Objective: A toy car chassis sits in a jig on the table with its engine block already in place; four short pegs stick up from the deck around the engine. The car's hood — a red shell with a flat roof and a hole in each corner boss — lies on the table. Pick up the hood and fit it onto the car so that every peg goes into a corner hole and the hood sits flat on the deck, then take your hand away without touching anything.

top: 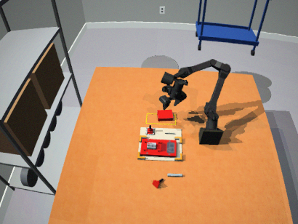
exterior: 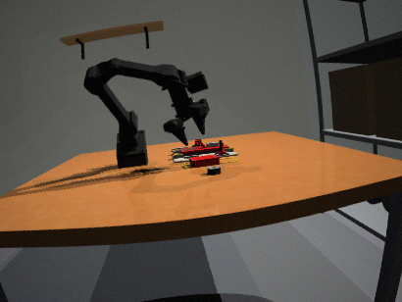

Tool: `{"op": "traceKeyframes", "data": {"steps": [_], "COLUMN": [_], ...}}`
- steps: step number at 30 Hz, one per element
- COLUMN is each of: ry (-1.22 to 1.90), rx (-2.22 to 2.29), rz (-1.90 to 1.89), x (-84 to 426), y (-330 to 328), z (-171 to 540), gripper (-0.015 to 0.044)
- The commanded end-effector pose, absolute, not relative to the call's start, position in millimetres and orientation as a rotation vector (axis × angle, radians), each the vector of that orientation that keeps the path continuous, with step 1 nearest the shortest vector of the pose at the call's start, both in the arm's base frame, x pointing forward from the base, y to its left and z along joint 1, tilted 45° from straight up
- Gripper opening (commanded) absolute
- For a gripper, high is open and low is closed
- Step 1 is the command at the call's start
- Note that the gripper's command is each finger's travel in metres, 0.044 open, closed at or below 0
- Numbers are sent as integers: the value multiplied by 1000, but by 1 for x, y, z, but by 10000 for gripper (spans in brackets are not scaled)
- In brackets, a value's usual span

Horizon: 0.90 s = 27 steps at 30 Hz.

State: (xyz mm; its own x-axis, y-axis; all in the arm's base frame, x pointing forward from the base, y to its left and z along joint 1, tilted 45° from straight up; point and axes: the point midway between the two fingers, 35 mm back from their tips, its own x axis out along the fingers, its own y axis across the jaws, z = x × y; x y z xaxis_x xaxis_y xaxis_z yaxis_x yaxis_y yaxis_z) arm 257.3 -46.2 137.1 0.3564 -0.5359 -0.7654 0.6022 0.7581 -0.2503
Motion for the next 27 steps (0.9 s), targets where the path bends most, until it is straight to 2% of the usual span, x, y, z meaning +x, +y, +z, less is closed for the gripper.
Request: {"op": "traceKeyframes", "data": {"steps": [1, 4, 27], "ry": [1376, 1438, 1438], "rx": [-705, -820, -820], "rz": [-467, -409, -409], "x": [283, 287, 290], "y": [-47, -46, -48], "z": [134, 133, 131], "gripper": [440, 440, 440]}}
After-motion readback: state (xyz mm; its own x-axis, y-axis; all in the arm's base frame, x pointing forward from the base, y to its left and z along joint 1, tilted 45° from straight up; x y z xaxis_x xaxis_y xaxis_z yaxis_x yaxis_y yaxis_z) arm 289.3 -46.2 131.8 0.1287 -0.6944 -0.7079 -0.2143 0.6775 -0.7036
